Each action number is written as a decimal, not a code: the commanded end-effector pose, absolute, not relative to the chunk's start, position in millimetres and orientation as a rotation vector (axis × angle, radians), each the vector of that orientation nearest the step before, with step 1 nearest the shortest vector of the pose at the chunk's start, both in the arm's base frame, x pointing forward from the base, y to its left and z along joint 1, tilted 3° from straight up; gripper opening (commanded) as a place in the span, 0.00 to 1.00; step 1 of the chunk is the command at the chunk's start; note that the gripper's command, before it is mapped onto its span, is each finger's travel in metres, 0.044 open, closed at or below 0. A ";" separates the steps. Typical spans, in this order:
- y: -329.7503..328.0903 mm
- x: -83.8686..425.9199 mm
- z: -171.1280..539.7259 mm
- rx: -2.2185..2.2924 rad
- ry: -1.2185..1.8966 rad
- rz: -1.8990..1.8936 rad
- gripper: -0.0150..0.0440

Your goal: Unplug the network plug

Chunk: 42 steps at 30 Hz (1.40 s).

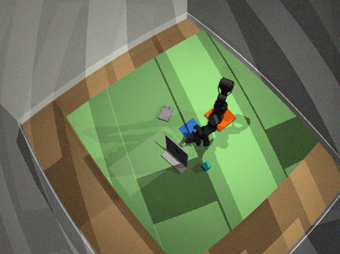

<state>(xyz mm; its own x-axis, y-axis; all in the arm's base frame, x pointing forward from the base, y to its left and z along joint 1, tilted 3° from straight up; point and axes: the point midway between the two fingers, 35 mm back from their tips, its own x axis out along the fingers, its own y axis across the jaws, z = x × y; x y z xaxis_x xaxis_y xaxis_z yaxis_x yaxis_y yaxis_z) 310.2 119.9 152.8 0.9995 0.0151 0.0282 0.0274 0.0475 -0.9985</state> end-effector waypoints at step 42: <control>115.5 289.4 173.7 -1.522 -0.036 -0.013 0.25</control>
<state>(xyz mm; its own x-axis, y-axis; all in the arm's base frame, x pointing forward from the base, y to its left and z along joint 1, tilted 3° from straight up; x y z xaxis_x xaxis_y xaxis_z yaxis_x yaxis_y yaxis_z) 290.2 116.4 165.9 0.9996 0.0179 0.0209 0.0201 0.0421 -0.9989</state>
